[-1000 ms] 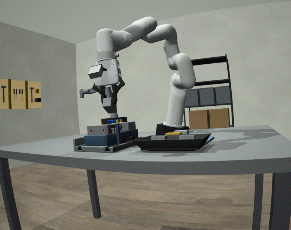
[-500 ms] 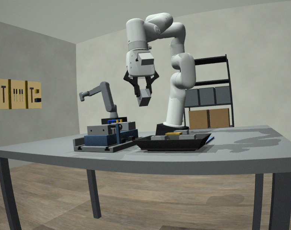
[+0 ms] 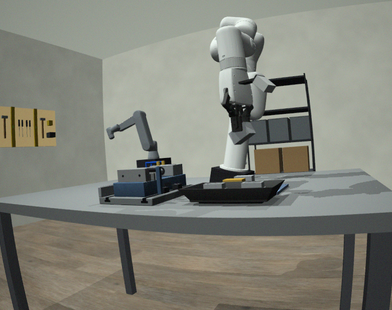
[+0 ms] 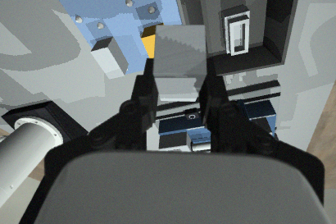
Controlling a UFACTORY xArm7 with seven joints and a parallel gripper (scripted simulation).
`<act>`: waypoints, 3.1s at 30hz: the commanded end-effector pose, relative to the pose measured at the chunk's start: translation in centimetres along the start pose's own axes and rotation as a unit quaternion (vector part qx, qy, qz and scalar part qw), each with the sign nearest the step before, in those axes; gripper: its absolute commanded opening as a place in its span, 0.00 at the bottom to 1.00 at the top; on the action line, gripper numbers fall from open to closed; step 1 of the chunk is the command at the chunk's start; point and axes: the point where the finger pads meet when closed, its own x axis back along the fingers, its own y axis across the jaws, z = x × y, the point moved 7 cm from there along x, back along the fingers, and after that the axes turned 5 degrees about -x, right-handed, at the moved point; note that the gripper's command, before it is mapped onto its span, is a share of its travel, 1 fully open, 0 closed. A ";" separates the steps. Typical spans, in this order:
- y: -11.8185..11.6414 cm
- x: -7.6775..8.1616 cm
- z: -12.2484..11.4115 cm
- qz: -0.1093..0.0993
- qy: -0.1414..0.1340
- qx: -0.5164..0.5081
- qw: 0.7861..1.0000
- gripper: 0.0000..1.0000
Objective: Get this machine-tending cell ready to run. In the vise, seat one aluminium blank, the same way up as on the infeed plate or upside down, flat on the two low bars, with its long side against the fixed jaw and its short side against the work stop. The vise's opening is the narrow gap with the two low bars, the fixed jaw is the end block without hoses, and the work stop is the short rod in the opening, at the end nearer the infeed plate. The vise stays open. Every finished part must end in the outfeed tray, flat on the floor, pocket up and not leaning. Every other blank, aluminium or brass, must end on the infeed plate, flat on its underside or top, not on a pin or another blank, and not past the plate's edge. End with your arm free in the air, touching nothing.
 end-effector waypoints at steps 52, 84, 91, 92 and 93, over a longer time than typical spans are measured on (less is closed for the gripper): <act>-6.8 -2.7 3.3 0.015 -0.083 0.141 0.986 0.00; -6.8 -2.6 5.1 -0.045 -0.219 0.133 0.966 0.00; -6.7 -2.6 5.2 -0.050 -0.223 0.132 0.965 0.00; -6.7 -2.6 5.2 -0.050 -0.223 0.132 0.965 0.00; -6.7 -2.6 5.2 -0.050 -0.223 0.132 0.965 0.00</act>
